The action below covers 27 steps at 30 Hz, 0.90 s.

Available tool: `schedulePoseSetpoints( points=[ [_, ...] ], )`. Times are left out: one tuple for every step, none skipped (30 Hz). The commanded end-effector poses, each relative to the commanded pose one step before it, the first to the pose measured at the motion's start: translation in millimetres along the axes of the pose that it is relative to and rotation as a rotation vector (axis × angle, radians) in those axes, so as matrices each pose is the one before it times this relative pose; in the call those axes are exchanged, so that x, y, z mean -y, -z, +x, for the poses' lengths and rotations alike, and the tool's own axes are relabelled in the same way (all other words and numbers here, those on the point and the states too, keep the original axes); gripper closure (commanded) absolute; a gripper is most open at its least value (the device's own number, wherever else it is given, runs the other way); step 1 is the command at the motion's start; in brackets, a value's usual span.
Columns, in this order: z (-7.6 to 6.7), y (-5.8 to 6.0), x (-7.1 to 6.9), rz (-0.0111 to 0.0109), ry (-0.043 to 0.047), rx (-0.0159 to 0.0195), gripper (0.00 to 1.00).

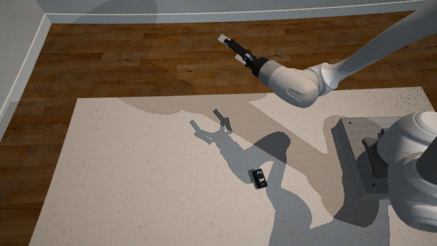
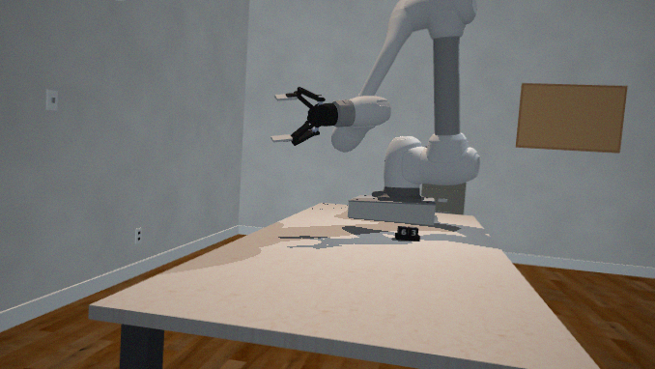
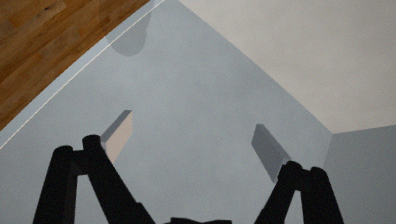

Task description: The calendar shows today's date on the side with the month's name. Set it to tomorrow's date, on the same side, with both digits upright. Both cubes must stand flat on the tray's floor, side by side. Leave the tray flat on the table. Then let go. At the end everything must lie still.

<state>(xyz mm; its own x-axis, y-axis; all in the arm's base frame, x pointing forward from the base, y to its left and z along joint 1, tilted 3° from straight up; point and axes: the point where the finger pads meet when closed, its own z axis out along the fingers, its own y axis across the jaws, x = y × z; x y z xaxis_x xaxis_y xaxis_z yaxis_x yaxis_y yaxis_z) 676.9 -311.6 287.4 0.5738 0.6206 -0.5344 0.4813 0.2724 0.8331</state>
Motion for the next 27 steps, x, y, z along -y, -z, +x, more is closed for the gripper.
schedulePoseSetpoints(
  points=[
    [-0.05,0.02,-0.04,-0.00002,-0.00006,0.00001,0.0],
    [0.0,0.0,0.0,0.0,0.0,0.0,0.0],
    [0.0,0.0,0.0,0.0,0.0,0.0,0.0],
    [0.0,0.0,0.0,0.0,0.0,0.0,0.0],
    [0.0,0.0,0.0,0.0,0.0,0.0,0.0],
    [0.0,0.0,0.0,0.0,0.0,0.0,0.0],
    [0.0,0.0,0.0,0.0,0.0,0.0,0.0],
    [0.0,0.0,0.0,0.0,0.0,0.0,0.0],
    [0.0,0.0,0.0,0.0,0.0,0.0,0.0],
    [0.0,0.0,0.0,0.0,0.0,0.0,0.0],
    [0.0,0.0,0.0,0.0,0.0,0.0,0.0],
    [0.0,0.0,0.0,0.0,0.0,0.0,0.0],
    [0.0,0.0,0.0,0.0,0.0,0.0,0.0],
    [0.0,0.0,0.0,0.0,0.0,0.0,0.0],
    [0.0,0.0,0.0,0.0,0.0,0.0,0.0],
    [0.0,0.0,0.0,0.0,0.0,0.0,0.0],
    [0.0,0.0,0.0,0.0,0.0,0.0,0.0],
    [0.23,0.01,-0.04,-0.00001,0.00035,-0.00061,0.0],
    [1.53,0.09,-0.28,-0.00005,0.00229,-0.00405,0.0],
    [3.89,0.25,-0.71,-0.00015,0.00586,-0.01029,0.0],
    [7.06,0.48,-1.3,-0.00032,0.01077,-0.01869,0.0],
    [10.8,0.76,-2.02,-0.0006,0.01682,-0.0286,0.0],
    [14.88,1.08,-2.86,-0.00104,0.02385,-0.03943,0.0],
    [19.08,1.42,-3.81,-0.00166,0.03174,-0.05059,0.0],
    [16.32,1.09,-3.47,-0.00168,0.02823,-0.04335,0.0],
    [6.84,0.35,-1.56,-0.00077,0.01214,-0.0182,0.0],
    [13.95,0.81,-3.19,-0.00168,0.02531,-0.03716,0.0]
  ],
)
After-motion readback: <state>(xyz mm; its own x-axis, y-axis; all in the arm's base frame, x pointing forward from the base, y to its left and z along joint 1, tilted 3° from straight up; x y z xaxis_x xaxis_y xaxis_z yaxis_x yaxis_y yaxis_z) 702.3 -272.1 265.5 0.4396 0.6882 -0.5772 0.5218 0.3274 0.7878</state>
